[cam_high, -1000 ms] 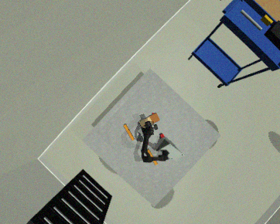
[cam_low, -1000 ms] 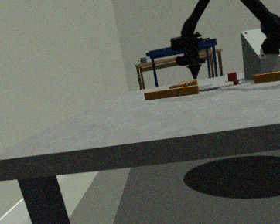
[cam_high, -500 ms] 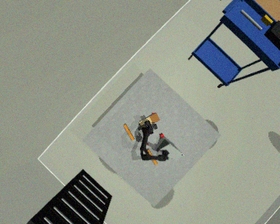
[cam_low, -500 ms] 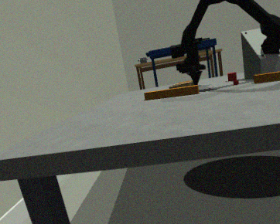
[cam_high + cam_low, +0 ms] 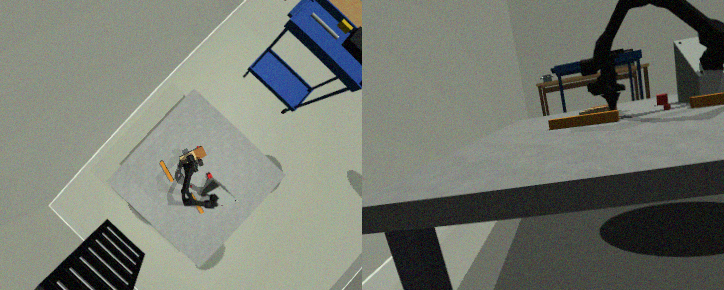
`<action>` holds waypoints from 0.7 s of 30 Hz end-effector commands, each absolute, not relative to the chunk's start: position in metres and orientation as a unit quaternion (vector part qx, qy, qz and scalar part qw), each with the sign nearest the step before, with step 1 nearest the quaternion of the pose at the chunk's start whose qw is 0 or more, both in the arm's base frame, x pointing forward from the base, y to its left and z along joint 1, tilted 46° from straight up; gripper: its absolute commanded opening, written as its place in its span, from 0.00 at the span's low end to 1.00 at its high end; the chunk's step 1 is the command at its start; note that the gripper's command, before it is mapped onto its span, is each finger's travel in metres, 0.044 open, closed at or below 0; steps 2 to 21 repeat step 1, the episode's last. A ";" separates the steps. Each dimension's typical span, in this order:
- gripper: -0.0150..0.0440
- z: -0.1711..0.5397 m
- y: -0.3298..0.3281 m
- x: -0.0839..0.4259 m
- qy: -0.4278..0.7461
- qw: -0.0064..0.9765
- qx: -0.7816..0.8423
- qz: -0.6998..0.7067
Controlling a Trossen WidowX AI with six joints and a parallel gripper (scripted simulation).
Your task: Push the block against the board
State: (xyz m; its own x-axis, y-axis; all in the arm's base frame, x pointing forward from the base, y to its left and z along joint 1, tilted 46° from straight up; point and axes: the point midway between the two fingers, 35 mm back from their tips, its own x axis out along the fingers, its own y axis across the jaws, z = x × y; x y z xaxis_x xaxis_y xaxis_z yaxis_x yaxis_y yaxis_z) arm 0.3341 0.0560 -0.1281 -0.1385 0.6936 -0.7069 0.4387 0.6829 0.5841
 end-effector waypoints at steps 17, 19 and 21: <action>0.25 -0.127 0.059 0.329 0.747 0.532 0.380 0.119; 0.25 -0.127 0.059 0.329 0.747 0.532 0.380 0.119; 0.25 -0.127 0.059 0.329 0.747 0.532 0.380 0.119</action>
